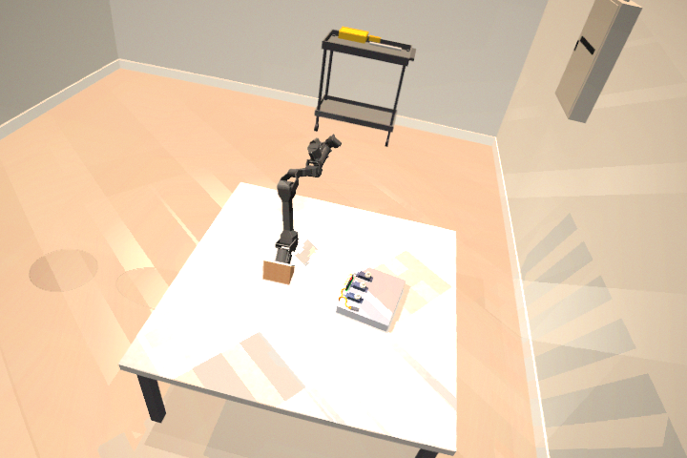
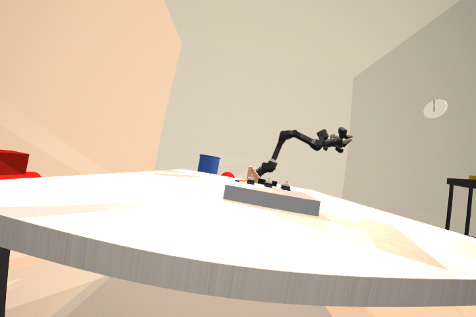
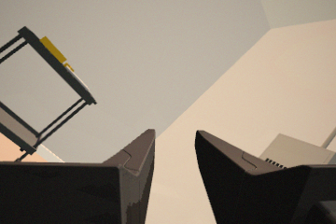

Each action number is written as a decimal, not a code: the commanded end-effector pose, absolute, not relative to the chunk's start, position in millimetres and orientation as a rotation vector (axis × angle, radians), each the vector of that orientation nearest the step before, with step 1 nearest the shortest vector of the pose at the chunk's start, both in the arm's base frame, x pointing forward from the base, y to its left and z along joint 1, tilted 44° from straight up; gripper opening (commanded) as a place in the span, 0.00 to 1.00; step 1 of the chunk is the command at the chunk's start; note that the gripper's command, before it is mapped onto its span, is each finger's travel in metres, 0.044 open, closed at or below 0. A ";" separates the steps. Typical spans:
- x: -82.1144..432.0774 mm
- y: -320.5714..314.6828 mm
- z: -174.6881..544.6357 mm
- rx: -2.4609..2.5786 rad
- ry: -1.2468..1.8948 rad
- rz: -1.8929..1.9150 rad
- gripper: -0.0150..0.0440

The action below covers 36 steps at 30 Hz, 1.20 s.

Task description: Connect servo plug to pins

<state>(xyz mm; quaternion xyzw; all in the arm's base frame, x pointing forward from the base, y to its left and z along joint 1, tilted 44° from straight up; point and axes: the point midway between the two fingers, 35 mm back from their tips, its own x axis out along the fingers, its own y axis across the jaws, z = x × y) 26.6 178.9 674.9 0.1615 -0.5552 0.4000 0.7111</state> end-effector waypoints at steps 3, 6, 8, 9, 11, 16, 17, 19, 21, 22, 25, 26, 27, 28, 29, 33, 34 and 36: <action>63.5 195.5 647.1 0.227 -1.133 0.844 0.45; 82.3 201.0 633.2 0.175 -1.080 0.823 0.45; 96.3 204.0 622.7 0.140 -1.041 0.804 0.45; 103.4 205.0 617.2 0.123 -1.020 0.794 0.45; 117.7 205.5 606.8 0.092 -0.980 0.771 0.45; 154.4 203.3 577.6 0.024 -0.872 0.711 0.45; 162.0 201.9 571.3 0.012 -0.849 0.697 0.45; 176.6 198.1 558.9 -0.012 -0.803 0.669 0.45; 191.0 193.2 546.1 -0.031 -0.757 0.639 0.45; 198.2 190.2 539.6 -0.039 -0.733 0.623 0.45; 218.9 179.5 519.8 -0.060 -0.662 0.574 0.45; 225.6 175.3 513.0 -0.066 -0.638 0.556 0.45; 232.1 170.9 506.2 -0.071 -0.614 0.539 0.45; 238.3 166.1 499.7 -0.075 -0.591 0.521 0.45; 244.4 161.2 492.8 -0.079 -0.568 0.502 0.45; 267.7 138.0 463.0 -0.093 -0.467 0.421 0.45; 272.8 131.7 455.8 -0.093 -0.443 0.400 0.45; 282.2 118.5 441.4 -0.091 -0.397 0.359 0.45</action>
